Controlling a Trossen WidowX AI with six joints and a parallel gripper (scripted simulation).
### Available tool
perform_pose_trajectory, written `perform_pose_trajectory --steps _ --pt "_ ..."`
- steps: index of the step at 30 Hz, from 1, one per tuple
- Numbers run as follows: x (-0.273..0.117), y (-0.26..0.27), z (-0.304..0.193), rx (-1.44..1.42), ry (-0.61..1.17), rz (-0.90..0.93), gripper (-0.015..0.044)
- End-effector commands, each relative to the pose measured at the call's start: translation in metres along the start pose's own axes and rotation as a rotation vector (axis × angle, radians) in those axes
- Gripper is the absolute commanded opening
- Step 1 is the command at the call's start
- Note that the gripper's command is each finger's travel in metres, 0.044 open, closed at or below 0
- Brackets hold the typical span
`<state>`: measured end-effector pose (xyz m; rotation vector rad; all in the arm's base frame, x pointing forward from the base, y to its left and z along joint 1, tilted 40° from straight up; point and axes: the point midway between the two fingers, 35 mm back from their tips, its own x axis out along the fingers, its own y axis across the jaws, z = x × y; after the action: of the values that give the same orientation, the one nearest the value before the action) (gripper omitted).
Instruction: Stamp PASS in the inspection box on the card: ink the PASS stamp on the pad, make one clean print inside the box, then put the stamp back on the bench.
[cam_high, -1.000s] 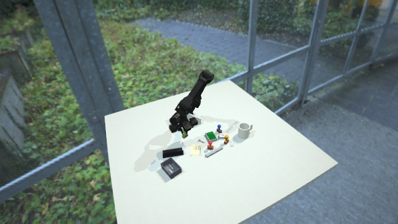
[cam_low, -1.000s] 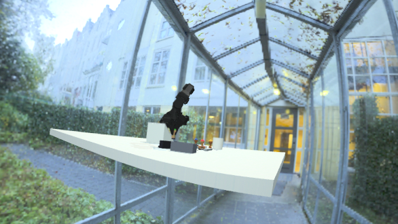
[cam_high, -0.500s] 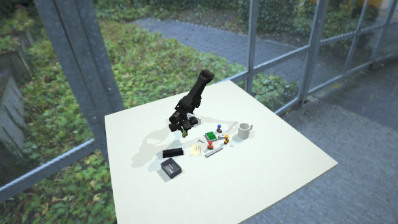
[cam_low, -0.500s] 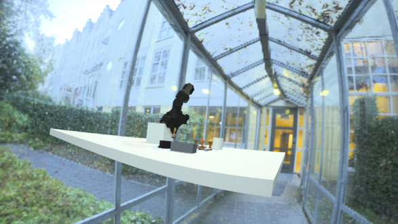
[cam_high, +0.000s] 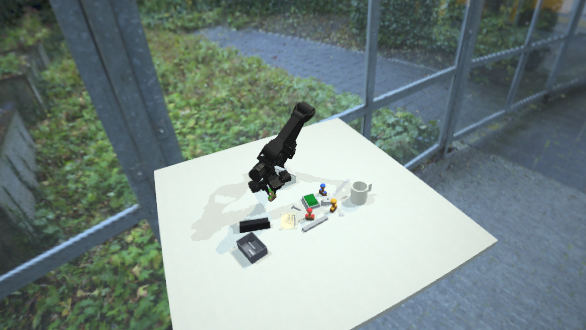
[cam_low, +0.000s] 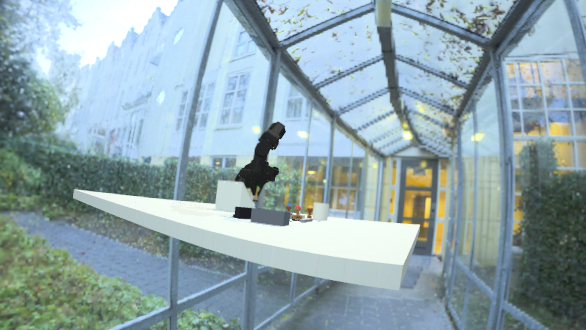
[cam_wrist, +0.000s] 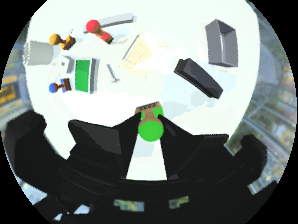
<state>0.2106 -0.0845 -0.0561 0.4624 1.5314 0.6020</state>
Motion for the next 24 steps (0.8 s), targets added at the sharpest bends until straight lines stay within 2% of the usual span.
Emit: perform_pose_trajectory --steps 1,7,24 --pt "-0.002 0.000 -0.001 -0.005 0.005 -0.003 0.0000" --pt "-0.005 0.007 0.004 -0.003 0.005 -0.008 0.0000" --pt "-0.011 0.101 0.044 0.000 -0.001 -0.021 0.0000"
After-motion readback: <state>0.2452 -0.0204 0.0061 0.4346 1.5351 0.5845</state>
